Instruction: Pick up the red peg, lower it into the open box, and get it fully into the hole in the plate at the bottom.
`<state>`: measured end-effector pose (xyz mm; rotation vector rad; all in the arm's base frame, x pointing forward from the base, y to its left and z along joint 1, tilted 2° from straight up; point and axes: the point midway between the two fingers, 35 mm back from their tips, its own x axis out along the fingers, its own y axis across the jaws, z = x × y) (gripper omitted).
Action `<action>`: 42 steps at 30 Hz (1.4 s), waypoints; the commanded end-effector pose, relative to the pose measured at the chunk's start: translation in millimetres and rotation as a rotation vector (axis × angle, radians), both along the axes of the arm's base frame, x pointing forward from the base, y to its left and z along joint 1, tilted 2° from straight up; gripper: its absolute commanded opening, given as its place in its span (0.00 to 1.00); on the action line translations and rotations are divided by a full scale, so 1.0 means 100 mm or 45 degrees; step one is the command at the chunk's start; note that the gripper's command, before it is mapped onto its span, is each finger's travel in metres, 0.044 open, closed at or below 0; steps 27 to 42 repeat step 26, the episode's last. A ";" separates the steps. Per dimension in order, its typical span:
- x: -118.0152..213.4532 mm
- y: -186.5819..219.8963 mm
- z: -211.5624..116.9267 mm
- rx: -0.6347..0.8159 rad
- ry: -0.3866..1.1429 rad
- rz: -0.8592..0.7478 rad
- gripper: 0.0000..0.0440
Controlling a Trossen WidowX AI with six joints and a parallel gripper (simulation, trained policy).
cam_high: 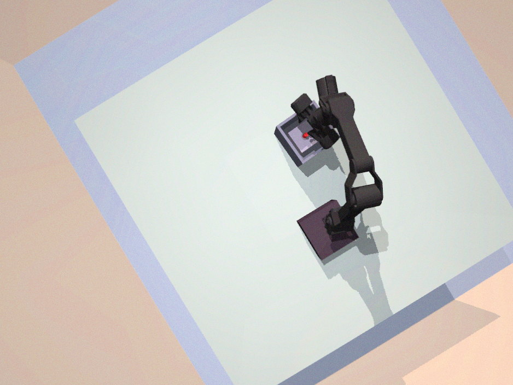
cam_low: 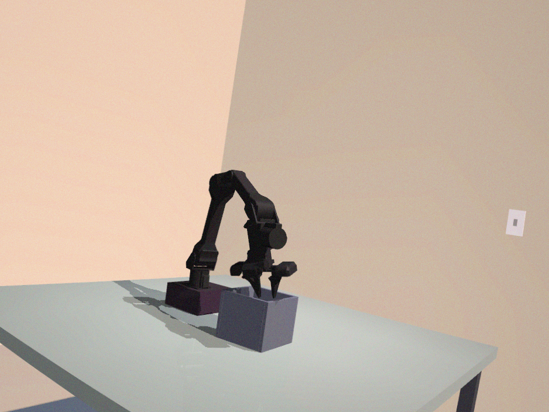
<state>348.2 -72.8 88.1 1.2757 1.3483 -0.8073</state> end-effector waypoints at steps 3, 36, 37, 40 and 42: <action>0.05 -0.04 0.12 0.036 -0.042 -0.006 0.51; 0.36 -0.35 0.54 0.079 -0.298 0.067 0.31; 0.36 -0.35 0.54 0.079 -0.298 0.067 0.31; 0.36 -0.35 0.54 0.079 -0.298 0.067 0.31; 0.36 -0.35 0.54 0.079 -0.298 0.067 0.31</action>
